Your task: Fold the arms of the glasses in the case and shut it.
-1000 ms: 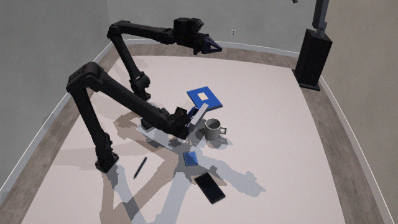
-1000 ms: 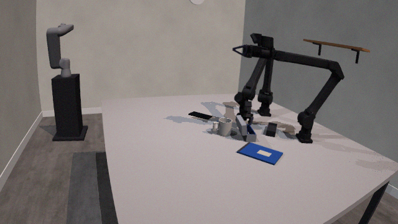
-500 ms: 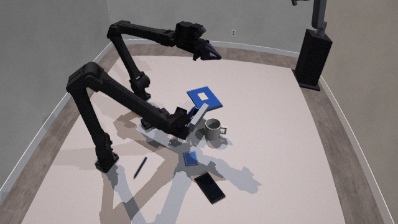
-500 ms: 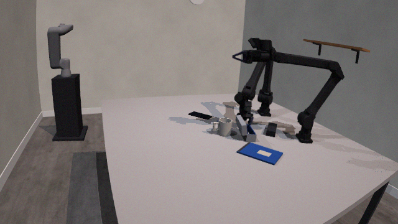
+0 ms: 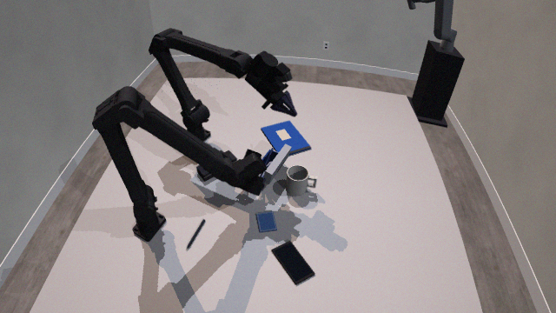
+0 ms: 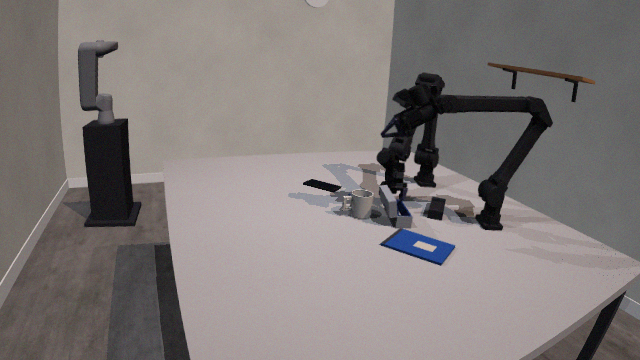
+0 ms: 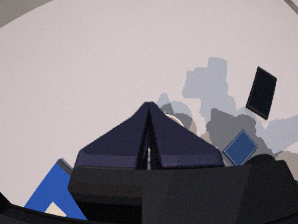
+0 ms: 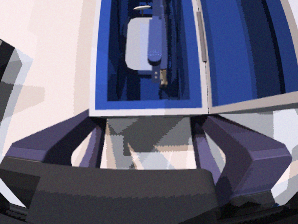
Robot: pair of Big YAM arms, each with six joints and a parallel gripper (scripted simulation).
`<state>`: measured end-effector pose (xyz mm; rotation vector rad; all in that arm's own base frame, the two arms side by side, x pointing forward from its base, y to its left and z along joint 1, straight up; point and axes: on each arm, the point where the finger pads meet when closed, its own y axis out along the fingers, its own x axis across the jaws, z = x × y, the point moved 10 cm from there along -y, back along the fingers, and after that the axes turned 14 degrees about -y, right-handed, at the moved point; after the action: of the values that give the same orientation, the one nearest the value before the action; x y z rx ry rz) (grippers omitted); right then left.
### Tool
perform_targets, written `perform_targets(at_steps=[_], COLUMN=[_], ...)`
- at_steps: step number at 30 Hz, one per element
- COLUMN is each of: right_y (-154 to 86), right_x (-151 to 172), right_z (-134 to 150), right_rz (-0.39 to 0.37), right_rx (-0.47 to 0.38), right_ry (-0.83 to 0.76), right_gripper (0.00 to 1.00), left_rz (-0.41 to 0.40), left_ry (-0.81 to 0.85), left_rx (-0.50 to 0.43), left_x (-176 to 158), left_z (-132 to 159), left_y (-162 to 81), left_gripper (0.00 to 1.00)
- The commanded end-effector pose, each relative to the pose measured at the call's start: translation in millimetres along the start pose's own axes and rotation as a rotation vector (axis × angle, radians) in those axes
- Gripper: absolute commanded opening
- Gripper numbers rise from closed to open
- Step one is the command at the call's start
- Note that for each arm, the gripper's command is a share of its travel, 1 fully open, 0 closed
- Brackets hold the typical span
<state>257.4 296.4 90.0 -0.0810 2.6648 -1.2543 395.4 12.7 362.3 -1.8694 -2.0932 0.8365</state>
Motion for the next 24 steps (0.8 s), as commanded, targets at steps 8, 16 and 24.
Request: perform_targets(at_steps=[8,16,24], right_y=[-9.1,-9.1,-9.1], right_x=[-12.5,-12.5,-12.5], right_z=[-11.6,-11.6,-11.6], right_rz=[0.030,0.030,0.030], right_rx=[-0.023,-0.023,-0.023], right_ry=[0.002,0.002,0.002], right_gripper=[0.57,0.57,0.57], left_rz=[-0.109,-0.162,-0.158], left_ry=[-0.033,-0.039,-0.028], left_rx=[0.311,0.470,0.475], left_x=[30.3,42.5,43.4], left_z=[75.2,109.5,118.6], left_y=[13.5,1.1,11.9], left_gripper=[0.00,0.00,0.00])
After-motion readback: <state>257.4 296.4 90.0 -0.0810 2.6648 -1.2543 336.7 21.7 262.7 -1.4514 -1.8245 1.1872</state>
